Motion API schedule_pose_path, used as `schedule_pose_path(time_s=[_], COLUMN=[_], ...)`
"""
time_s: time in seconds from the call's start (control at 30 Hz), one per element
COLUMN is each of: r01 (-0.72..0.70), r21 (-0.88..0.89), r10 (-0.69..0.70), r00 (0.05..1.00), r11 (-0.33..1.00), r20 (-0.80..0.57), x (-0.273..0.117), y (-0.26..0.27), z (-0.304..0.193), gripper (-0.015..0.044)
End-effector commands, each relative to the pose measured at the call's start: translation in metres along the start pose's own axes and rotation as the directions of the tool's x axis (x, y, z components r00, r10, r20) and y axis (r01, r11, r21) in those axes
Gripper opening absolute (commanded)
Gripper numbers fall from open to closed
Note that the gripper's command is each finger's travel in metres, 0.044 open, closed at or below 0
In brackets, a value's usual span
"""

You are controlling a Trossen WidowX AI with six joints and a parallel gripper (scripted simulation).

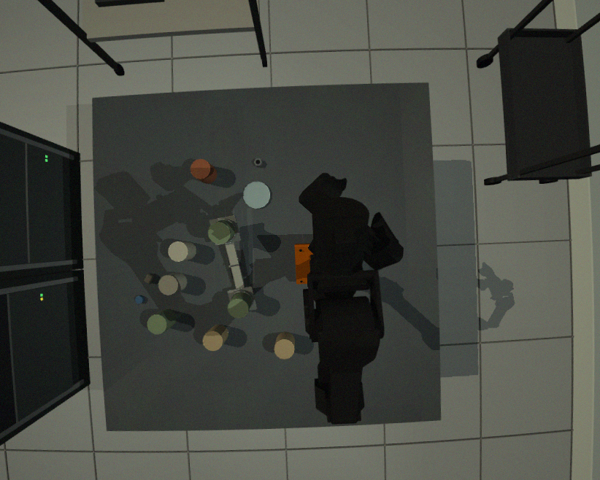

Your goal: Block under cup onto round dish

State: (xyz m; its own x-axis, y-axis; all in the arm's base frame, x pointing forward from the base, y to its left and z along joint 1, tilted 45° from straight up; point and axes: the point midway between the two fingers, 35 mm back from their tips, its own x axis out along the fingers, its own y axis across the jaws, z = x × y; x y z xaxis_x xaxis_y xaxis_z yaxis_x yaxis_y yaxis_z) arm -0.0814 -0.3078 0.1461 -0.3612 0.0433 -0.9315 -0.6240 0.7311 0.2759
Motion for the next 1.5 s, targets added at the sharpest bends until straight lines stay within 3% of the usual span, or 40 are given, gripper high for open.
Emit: schedule_pose_path(time_s=[0.0, 0.33, 0.67, 1.1, 1.47], r01=[0.063, 0.111, 0.051, -0.167, -0.421], r21=[0.059, 0.192, 0.321, 0.412, 0.375], r10=[-0.069, -0.171, -0.231, -0.259, -0.258], r00=[0.992, 0.927, 0.799, 0.557, 0.308], r11=[0.996, 0.975, 0.946, 0.896, 0.826], r20=[0.101, 0.334, 0.555, 0.789, 0.915], x=[0.006, 0.014, 0.013, 0.0, -0.018], y=[-0.015, -0.038, -0.051, -0.052, -0.044], z=[0.029, 0.094, 0.158, 0.234, 0.286], gripper=[0.044, 0.044, 0.044, 0.044, 0.044])
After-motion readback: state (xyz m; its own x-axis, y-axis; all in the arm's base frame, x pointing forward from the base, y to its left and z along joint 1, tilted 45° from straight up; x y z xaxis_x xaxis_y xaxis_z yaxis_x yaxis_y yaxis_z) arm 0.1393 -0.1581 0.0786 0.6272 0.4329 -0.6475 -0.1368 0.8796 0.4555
